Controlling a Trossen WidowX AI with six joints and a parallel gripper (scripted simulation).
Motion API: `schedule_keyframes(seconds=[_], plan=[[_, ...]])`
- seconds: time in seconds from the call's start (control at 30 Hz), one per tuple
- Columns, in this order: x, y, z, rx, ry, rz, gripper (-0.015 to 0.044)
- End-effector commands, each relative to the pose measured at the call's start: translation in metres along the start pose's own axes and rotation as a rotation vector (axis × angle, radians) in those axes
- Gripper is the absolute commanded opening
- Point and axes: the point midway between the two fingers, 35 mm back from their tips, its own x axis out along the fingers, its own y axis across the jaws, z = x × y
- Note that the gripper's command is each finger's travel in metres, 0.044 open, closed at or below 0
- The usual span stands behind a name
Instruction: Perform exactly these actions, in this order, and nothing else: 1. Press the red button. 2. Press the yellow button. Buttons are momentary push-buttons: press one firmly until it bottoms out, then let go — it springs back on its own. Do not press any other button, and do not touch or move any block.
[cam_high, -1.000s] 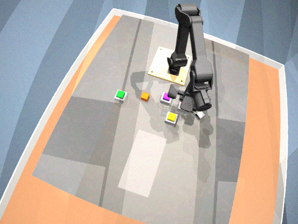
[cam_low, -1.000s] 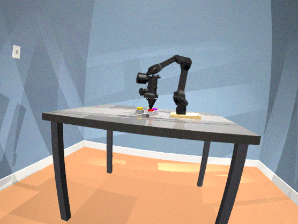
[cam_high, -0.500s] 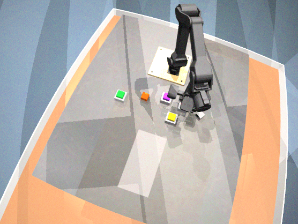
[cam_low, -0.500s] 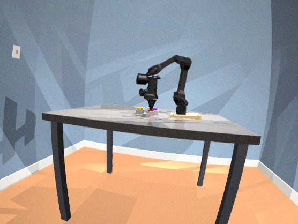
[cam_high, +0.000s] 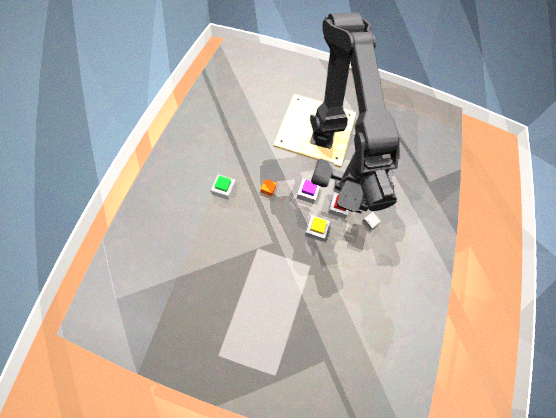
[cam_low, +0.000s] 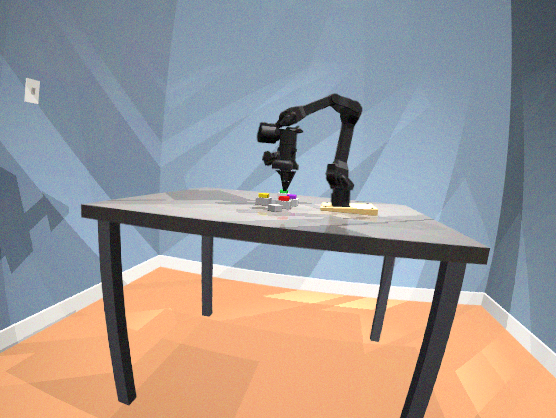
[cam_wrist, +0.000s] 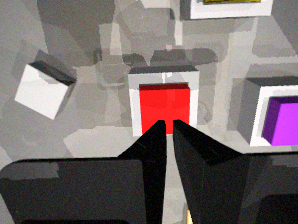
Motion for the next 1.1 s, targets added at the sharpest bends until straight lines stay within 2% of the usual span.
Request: schedule_keyframes(seconds=[0.0, 0.2, 0.4, 0.53, 0.63, 0.83, 1.0, 1.07], plan=[[-0.009, 0.001, 0.001, 0.002, -0.006, 0.007, 0.0020], [-0.067, 0.000, 0.000, 0.002, -0.006, 0.007, 0.0020], [-0.069, 0.000, 0.002, 0.003, -0.006, 0.007, 0.0020], [-0.071, -0.019, 0.048, 0.005, -0.010, 0.007, 0.0020], [-0.070, -0.040, 0.078, 0.002, -0.012, 0.004, 0.0020], [-0.068, -0.041, 0.080, 0.002, -0.012, 0.003, 0.0020], [-0.016, -0.041, 0.082, 0.002, -0.013, 0.003, 0.0020], [-0.008, -0.041, 0.081, 0.002, -0.012, 0.003, 0.0020]])
